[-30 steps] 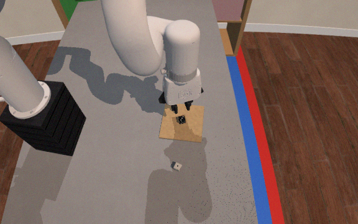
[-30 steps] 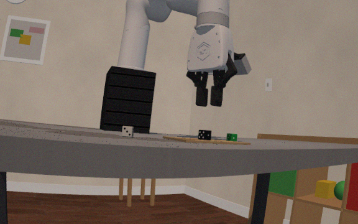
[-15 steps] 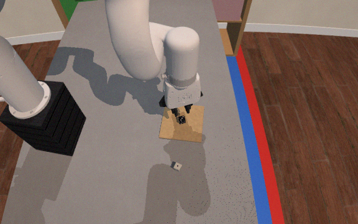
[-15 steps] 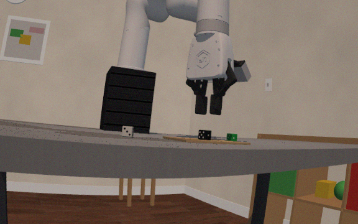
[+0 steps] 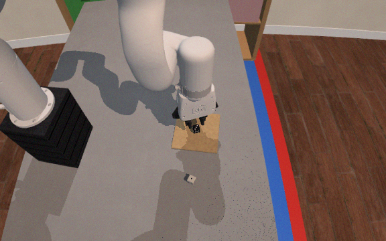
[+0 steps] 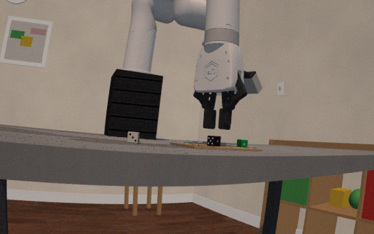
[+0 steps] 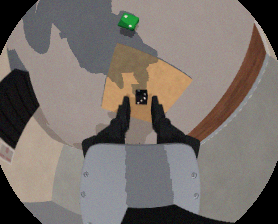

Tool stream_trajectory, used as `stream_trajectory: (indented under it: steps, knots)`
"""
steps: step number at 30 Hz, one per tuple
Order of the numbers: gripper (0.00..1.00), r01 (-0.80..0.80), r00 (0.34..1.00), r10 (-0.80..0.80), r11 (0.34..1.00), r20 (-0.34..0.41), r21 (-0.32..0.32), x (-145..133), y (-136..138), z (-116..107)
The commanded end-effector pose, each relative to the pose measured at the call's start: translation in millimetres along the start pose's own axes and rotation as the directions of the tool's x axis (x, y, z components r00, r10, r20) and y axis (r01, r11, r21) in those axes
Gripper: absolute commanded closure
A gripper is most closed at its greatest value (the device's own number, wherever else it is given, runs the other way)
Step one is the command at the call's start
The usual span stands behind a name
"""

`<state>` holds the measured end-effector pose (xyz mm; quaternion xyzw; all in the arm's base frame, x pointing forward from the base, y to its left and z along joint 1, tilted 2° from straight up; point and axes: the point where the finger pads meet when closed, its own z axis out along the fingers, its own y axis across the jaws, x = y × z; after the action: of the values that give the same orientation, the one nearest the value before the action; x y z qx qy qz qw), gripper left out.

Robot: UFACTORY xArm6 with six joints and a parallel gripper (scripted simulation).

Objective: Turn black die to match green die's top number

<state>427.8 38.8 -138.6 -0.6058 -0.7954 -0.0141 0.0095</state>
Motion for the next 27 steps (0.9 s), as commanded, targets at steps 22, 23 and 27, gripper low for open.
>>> stream_trajectory:
  steps: [22, 23, 27]
  knots:
    - [0.64, 0.0, 1.0, 0.0, 1.0, 0.0, -0.004, -0.3, 1.7, 7.9]
    - [0.64, 0.0, 1.0, 0.0, 1.0, 0.0, -0.004, -0.3, 1.7, 7.9]
    - [0.64, 0.0, 1.0, 0.0, 1.0, 0.0, -0.004, -0.3, 1.7, 7.9]
